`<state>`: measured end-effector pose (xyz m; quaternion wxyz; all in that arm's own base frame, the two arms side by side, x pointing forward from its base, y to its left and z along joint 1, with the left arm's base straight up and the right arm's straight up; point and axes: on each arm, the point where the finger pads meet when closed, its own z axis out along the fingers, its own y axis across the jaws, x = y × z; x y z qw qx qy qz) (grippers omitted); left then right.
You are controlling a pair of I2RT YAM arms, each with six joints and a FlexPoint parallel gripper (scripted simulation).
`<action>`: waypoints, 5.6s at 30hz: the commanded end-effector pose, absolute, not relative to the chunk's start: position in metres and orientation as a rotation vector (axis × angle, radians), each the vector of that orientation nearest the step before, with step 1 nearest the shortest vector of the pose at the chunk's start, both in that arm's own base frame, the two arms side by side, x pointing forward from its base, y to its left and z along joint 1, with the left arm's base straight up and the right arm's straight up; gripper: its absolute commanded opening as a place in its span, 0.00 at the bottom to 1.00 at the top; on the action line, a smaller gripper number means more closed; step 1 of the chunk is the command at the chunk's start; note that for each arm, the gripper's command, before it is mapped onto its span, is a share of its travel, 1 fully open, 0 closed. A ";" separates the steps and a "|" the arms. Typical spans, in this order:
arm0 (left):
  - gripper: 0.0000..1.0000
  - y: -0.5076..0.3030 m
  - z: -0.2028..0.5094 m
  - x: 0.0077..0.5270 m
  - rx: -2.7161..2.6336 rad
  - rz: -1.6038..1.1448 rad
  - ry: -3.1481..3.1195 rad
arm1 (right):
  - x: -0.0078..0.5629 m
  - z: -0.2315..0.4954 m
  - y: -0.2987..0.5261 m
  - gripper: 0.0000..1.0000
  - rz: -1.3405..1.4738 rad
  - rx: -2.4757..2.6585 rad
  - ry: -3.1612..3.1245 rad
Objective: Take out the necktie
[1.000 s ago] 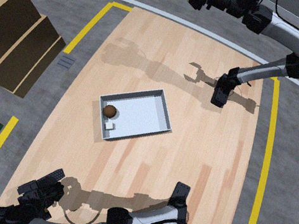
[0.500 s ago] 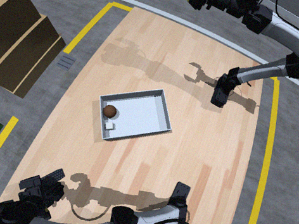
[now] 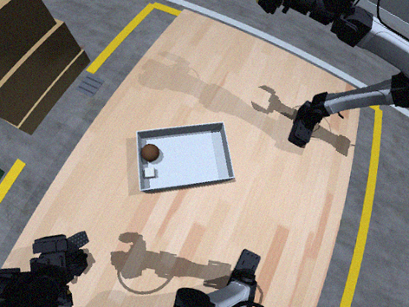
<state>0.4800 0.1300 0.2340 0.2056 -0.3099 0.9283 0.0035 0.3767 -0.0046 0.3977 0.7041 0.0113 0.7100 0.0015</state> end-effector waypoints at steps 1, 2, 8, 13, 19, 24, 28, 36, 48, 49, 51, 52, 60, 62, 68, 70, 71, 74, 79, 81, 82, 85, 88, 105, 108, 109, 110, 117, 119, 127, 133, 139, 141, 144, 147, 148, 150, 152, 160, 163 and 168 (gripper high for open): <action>1.00 0.121 0.267 0.469 -0.713 0.013 2.355 | 0.377 0.398 -0.005 1.00 0.003 0.025 1.579; 1.00 0.118 0.271 0.466 -0.689 0.013 2.335 | 0.377 0.398 -0.005 1.00 0.003 0.025 1.579; 1.00 0.096 0.293 0.449 -0.581 0.015 2.270 | 0.377 0.398 -0.005 1.00 0.003 0.025 1.579; 1.00 0.079 0.311 0.436 -0.453 0.014 2.129 | 0.377 0.398 -0.005 1.00 0.003 0.025 1.579; 1.00 0.065 0.325 0.426 -0.357 0.015 2.016 | 0.377 0.398 -0.005 1.00 0.003 0.025 1.579; 1.00 0.049 0.342 0.413 -0.263 0.015 1.916 | 0.377 0.398 -0.005 1.00 0.003 0.025 1.579; 1.00 0.037 0.354 0.404 -0.196 0.016 1.841 | 0.377 0.398 -0.005 1.00 0.003 0.025 1.579; 1.00 0.022 0.369 0.392 -0.111 0.017 1.742 | 0.377 0.398 -0.005 1.00 0.003 0.025 1.579; 1.00 0.003 0.388 0.378 -0.010 0.018 1.619 | 0.377 0.398 -0.005 1.00 0.003 0.025 1.579; 1.00 0.003 0.388 0.378 -0.010 0.018 1.619 | 0.377 0.398 -0.005 1.00 0.003 0.025 1.579; 1.00 0.002 0.390 0.377 0.000 0.017 1.607 | 0.377 0.398 -0.005 1.00 0.003 0.025 1.579; 1.00 0.001 0.391 0.376 0.003 0.017 1.602 | 0.377 0.398 -0.005 1.00 0.003 0.025 1.579; 1.00 0.000 0.392 0.375 0.010 0.017 1.594 | 0.377 0.398 -0.005 1.00 0.003 0.025 1.579; 1.00 0.000 0.392 0.375 0.010 0.017 1.594 | 0.377 0.398 -0.005 1.00 0.003 0.025 1.579; 1.00 0.000 0.392 0.375 0.010 0.017 1.594 | 0.377 0.398 -0.005 1.00 0.003 0.025 1.579; 1.00 0.000 0.392 0.375 0.010 0.017 1.594 | 0.377 0.398 -0.005 1.00 0.003 0.025 1.579; 1.00 0.000 0.392 0.375 0.010 0.017 1.594 | 0.377 0.398 -0.005 1.00 0.003 0.025 1.579; 1.00 0.000 0.392 0.375 0.010 0.017 1.594 | 0.377 0.398 -0.005 1.00 0.003 0.025 1.579; 1.00 0.000 0.392 0.375 0.010 0.017 1.594 | 0.377 0.398 -0.005 1.00 0.003 0.025 1.579; 1.00 0.000 0.392 0.375 0.010 0.017 1.594 | 0.377 0.398 -0.005 1.00 0.003 0.025 1.579; 1.00 0.000 0.392 0.375 0.010 0.017 1.594 | 0.377 0.398 -0.005 1.00 0.003 0.025 1.579; 1.00 0.000 0.392 0.375 0.010 0.017 1.594 | 0.377 0.398 -0.005 1.00 0.003 0.025 1.579; 1.00 0.000 0.392 0.375 0.010 0.017 1.594 | 0.377 0.398 -0.005 1.00 0.003 0.025 1.579; 1.00 0.000 0.412 0.375 0.010 0.017 1.594 | 0.377 0.398 -0.005 1.00 0.003 0.025 1.579; 1.00 0.000 0.421 0.375 0.010 0.017 1.594 | 0.377 0.398 -0.005 1.00 0.003 0.025 1.579; 1.00 0.000 0.424 0.375 0.010 0.017 1.594 | 0.377 0.398 -0.005 1.00 0.003 0.025 1.579; 1.00 0.000 0.427 0.375 0.010 0.017 1.594 | 0.377 0.398 -0.005 1.00 0.003 0.025 1.579; 1.00 0.000 0.444 0.375 0.010 0.017 1.594 | 0.377 0.398 -0.005 1.00 0.003 0.025 1.579; 1.00 0.000 0.450 0.375 0.010 0.017 1.595 | 0.377 0.398 -0.005 1.00 0.003 0.025 1.579; 1.00 0.000 0.474 0.376 0.010 0.017 1.595 | 0.377 0.398 -0.005 1.00 0.003 0.025 1.579; 1.00 0.000 0.485 0.376 0.010 0.017 1.595 | 0.377 0.398 -0.005 1.00 0.003 0.025 1.579; 1.00 0.000 0.491 0.376 0.010 0.017 1.595 | 0.377 0.398 -0.005 1.00 0.003 0.025 1.579; 1.00 0.000 0.492 0.376 0.010 0.017 1.595 | 0.377 0.398 -0.005 1.00 0.003 0.025 1.579; 1.00 0.000 0.492 0.376 0.010 0.017 1.595 | 0.377 0.399 -0.005 1.00 0.003 0.025 1.579; 1.00 0.000 0.492 0.376 0.010 0.017 1.595 | 0.377 0.403 -0.005 1.00 0.003 0.025 1.579; 1.00 0.000 0.492 0.376 0.010 0.017 1.595 | 0.377 0.404 -0.005 1.00 0.003 0.025 1.579; 1.00 0.000 0.492 0.376 0.010 0.017 1.595 | 0.377 0.406 -0.005 1.00 0.003 0.025 1.579; 1.00 0.000 0.492 0.376 0.010 0.017 1.595 | 0.377 0.408 -0.005 1.00 0.003 0.025 1.579; 1.00 0.000 0.492 0.376 0.010 0.017 1.595 | 0.377 0.430 -0.005 1.00 0.003 0.025 1.579; 1.00 0.000 0.492 0.376 0.010 0.017 1.595 | 0.377 0.439 -0.005 1.00 0.003 0.025 1.579; 1.00 0.000 0.492 0.376 0.010 0.017 1.595 | 0.377 0.449 -0.005 1.00 0.003 0.025 1.579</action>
